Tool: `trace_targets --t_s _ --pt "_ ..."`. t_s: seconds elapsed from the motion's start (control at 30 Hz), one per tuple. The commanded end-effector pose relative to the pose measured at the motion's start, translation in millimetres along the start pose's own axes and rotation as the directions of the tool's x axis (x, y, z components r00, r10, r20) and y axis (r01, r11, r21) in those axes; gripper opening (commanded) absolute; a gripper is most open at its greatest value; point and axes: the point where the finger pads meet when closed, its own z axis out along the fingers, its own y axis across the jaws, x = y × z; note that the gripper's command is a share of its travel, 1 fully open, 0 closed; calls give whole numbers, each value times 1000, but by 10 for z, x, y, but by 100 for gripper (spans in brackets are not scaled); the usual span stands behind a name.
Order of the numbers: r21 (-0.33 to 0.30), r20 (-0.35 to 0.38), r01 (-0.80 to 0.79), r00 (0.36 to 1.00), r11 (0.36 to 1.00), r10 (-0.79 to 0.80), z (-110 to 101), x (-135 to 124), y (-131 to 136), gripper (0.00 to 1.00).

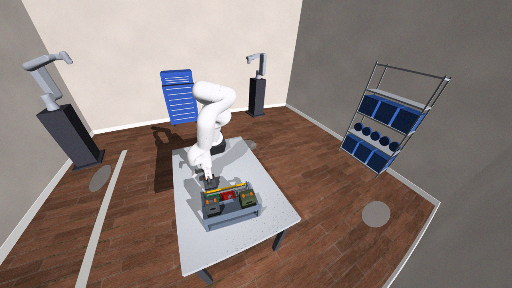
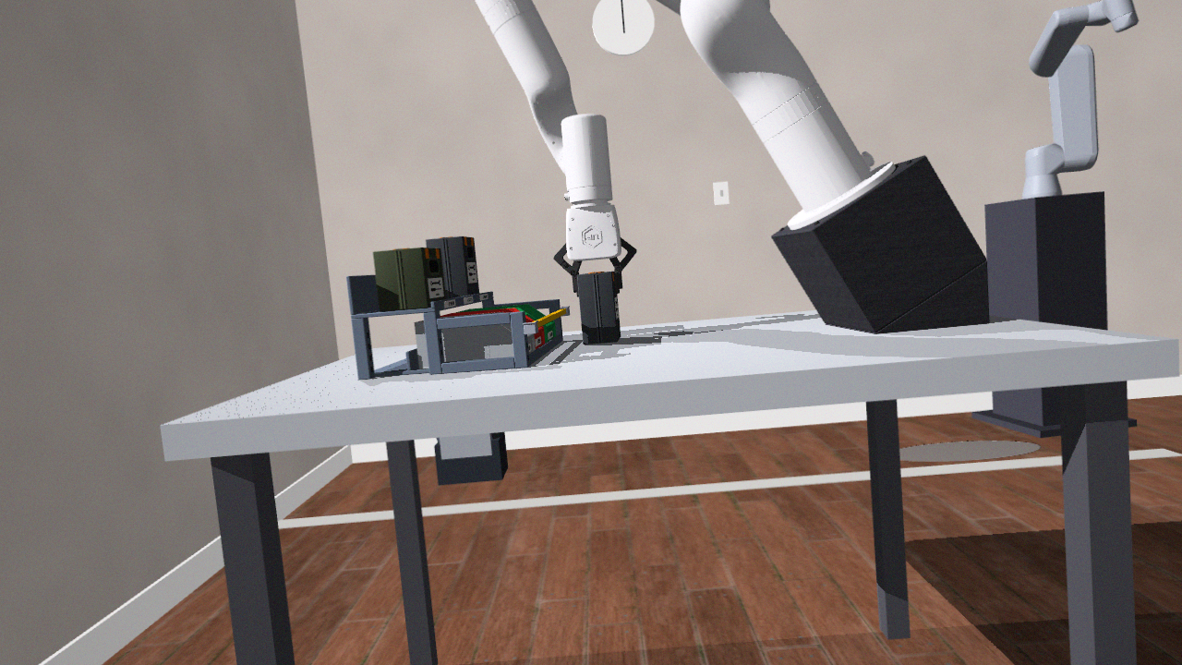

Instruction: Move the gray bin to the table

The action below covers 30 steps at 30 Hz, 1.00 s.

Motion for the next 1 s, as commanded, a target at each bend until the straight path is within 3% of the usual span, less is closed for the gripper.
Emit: trace_targets --t_s 0.0,0.13,0.17,0.97 --pt "1 -1 0 1000 1000 0 -1 2 -5 0" --pt "1 -1 0 1000 1000 0 -1 2 -5 0" --pt "1 -1 0 1000 1000 0 -1 2 -5 100" --pt "1 -1 0 1000 1000 0 -1 2 -5 100"
